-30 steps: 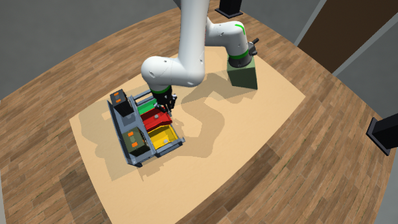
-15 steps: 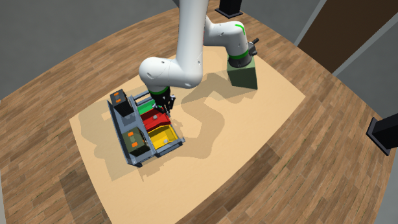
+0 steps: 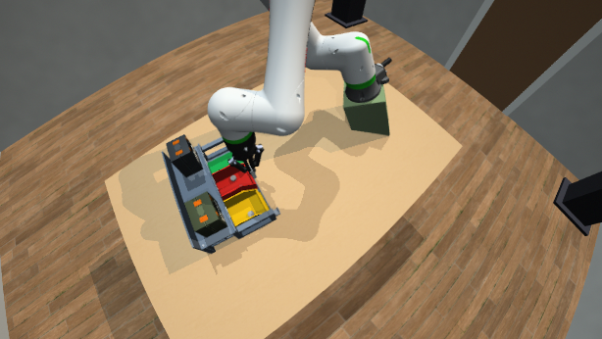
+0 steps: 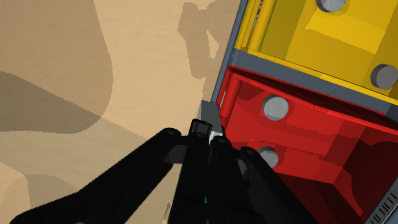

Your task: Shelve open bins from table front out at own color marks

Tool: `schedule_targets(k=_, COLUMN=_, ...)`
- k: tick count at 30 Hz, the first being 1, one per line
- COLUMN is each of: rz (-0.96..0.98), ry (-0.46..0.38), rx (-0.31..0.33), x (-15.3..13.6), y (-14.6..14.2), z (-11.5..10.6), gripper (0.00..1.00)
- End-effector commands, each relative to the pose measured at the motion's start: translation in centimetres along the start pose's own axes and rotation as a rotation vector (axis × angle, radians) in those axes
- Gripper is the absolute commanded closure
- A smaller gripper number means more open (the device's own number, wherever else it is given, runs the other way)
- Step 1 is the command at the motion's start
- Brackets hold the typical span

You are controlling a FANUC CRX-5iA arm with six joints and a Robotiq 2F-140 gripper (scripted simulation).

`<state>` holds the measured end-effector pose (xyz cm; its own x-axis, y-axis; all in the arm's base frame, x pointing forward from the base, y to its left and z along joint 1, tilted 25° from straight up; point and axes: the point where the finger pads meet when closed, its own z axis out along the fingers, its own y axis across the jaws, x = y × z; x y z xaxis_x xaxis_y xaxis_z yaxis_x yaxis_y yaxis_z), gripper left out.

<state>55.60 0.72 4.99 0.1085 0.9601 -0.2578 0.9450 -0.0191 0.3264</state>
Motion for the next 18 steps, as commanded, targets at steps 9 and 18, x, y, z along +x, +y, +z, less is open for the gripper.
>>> schedule_targets(k=9, rz=0.0, ry=0.0, rx=0.0, x=0.01, y=0.37, z=-0.02, gripper=1.0)
schedule_targets(k=18, rz=0.0, ry=0.0, rx=0.0, x=0.01, y=0.53, z=-0.02, gripper=1.0)
